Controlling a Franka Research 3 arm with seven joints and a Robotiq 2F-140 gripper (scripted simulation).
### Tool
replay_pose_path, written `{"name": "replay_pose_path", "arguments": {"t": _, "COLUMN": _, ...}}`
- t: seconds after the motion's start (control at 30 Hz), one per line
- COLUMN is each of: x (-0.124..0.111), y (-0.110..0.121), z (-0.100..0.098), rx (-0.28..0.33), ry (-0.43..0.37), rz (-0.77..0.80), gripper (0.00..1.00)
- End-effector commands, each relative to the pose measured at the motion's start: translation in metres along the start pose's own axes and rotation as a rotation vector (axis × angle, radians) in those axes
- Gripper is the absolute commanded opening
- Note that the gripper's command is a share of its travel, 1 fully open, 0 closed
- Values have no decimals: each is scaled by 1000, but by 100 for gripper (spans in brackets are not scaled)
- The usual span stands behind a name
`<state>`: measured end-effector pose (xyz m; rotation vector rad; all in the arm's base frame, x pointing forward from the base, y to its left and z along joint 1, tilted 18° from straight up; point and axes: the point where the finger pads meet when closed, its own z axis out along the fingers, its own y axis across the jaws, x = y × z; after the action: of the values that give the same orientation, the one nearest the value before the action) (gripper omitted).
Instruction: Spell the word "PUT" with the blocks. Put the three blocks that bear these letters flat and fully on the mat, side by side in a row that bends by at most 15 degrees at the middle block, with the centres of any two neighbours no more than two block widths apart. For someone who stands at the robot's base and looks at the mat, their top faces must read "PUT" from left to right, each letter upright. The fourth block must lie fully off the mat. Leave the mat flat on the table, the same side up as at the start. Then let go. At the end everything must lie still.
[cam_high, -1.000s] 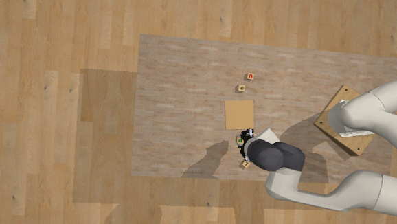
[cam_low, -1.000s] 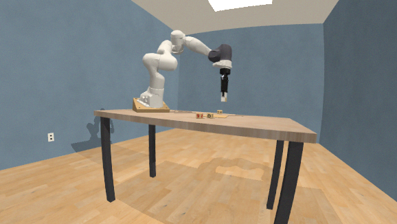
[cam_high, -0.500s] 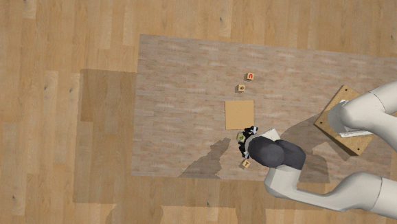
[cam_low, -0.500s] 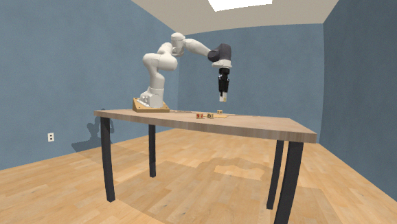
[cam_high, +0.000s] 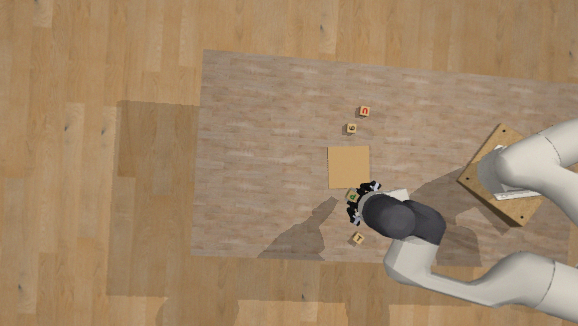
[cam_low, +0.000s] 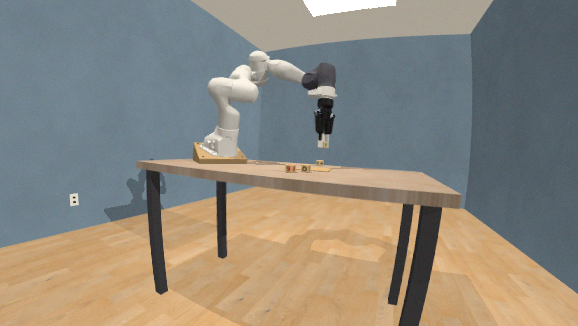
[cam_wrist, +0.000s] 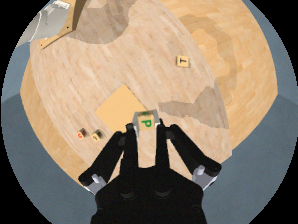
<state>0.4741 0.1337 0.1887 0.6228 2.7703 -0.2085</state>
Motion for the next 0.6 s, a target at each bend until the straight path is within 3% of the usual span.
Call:
{"name": "replay_pose_path", "arguments": {"t": 0.0, "x": 2, "y": -3, "z": 1, "rx": -4, "ry": 12, "rz": 139, "gripper": 16}}
{"name": "replay_pose_path", "arguments": {"t": 0.57, "x": 0, "y": -15, "z": 0, "rx": -4, "ry": 13, "rz": 391, "gripper": 16}}
